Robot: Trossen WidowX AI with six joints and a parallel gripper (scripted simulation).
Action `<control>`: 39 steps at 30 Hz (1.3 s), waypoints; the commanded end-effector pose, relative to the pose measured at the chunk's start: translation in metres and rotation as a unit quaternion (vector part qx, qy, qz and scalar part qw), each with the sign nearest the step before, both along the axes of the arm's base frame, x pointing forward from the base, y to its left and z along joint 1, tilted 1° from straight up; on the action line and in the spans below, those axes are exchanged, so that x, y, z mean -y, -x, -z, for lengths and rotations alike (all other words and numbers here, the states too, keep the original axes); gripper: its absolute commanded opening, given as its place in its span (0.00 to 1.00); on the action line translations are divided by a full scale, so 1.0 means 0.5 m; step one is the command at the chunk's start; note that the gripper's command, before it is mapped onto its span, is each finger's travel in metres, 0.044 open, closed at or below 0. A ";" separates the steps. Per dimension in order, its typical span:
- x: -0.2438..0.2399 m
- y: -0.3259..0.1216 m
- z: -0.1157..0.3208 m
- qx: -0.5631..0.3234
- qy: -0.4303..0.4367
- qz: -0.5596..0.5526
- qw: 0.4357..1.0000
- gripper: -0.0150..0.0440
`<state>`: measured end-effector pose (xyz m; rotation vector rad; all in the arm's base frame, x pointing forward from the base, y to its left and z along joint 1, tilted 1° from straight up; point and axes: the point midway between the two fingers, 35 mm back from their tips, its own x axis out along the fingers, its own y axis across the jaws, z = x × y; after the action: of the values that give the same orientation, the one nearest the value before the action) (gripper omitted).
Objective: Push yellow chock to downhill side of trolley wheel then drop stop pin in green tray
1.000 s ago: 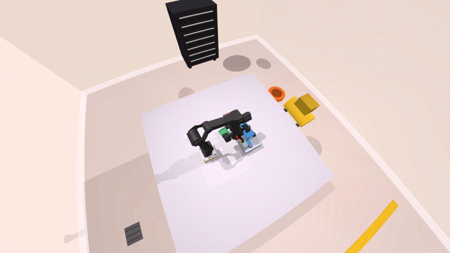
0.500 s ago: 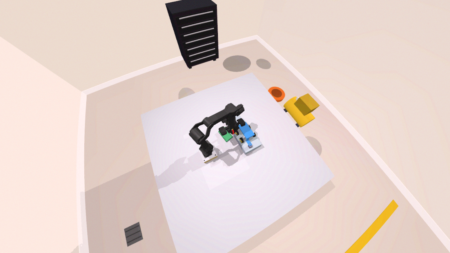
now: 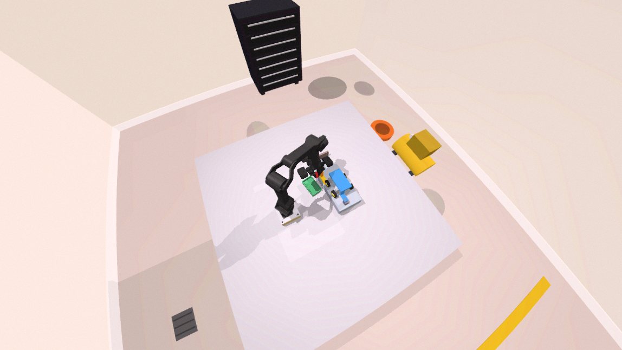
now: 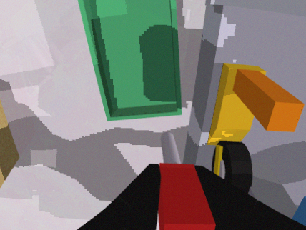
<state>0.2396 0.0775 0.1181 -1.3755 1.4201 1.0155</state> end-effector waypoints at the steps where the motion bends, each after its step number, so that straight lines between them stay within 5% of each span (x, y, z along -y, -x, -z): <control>1: -0.015 0.001 0.000 0.000 -0.001 0.001 1.000 0.25; 20: -0.009 0.004 0.000 -0.038 -0.035 -0.247 0.968 0.25; 39: -0.002 0.005 -0.001 -0.073 -0.060 -0.517 0.851 0.25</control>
<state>0.2366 0.0794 0.1184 -1.9968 0.6788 1.8072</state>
